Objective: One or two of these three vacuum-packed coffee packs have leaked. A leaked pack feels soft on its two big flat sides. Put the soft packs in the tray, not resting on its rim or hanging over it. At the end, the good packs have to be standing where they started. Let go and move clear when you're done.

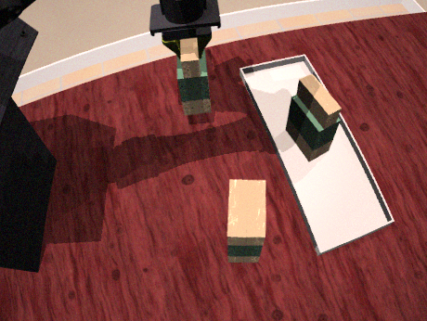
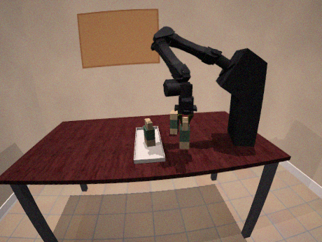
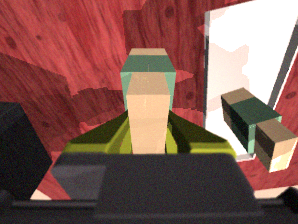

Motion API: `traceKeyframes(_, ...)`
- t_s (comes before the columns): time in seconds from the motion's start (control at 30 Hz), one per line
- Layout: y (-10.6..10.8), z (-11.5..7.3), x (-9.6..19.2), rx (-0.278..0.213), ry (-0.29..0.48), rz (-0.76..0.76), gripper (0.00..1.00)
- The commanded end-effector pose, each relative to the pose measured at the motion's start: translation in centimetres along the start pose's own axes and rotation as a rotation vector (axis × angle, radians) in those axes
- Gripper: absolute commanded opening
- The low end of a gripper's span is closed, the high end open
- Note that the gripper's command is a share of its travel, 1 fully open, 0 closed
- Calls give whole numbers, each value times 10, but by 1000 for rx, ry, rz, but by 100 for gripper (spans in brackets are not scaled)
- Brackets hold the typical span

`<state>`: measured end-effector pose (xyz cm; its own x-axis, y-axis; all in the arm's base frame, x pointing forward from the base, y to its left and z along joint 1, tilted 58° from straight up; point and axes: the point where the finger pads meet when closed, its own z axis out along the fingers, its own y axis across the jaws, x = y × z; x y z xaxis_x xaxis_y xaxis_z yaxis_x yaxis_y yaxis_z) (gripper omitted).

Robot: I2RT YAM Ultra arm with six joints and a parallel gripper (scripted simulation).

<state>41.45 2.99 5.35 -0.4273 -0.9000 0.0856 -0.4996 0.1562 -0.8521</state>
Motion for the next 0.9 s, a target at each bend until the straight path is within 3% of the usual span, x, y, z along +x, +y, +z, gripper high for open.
traceKeyframes(0.0,9,-16,-3,-18,-10,-15,23)
traceKeyframes(0.87,8,-17,-5,-20,-18,-13,23)
